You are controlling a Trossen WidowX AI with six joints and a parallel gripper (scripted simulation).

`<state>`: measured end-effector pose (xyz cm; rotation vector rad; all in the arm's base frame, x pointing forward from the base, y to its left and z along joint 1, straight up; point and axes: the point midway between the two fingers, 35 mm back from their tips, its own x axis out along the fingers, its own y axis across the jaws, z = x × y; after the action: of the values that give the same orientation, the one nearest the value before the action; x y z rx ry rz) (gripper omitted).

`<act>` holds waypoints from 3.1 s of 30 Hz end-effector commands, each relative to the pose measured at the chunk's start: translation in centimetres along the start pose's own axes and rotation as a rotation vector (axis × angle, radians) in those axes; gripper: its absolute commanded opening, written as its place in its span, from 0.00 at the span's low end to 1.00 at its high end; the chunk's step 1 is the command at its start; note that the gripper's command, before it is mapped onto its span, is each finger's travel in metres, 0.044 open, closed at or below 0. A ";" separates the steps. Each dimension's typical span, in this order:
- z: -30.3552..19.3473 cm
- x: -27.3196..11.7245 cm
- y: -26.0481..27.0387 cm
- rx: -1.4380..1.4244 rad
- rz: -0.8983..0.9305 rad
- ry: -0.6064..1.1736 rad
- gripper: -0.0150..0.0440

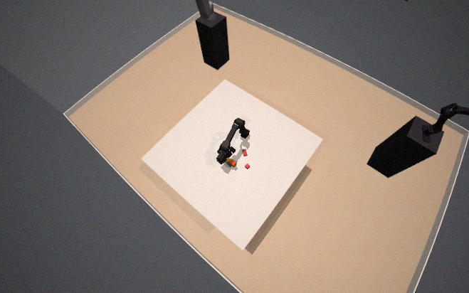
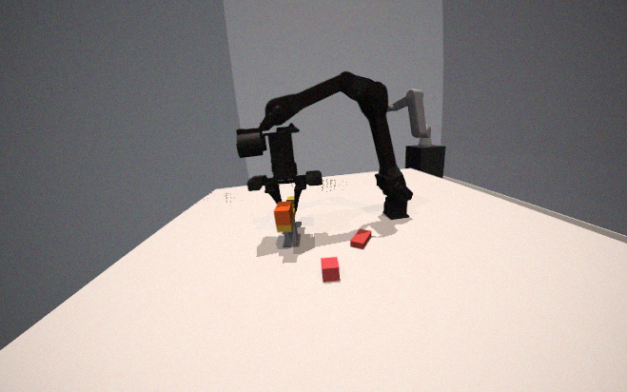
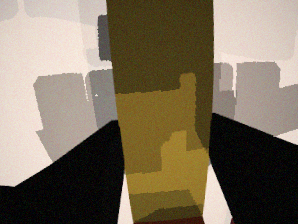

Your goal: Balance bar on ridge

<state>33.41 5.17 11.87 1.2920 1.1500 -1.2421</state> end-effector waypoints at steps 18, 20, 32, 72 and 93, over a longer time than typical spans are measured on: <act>0.0 0.0 0.0 0.000 0.000 0.000 0.25; 0.0 0.0 0.0 0.000 0.000 0.000 0.25; 0.0 0.0 0.0 0.000 0.000 0.000 0.39; 0.0 0.0 0.0 0.000 0.000 0.000 0.55; 0.0 0.0 0.0 0.000 0.000 0.000 0.66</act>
<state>33.41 5.16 11.87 1.2921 1.1499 -1.2422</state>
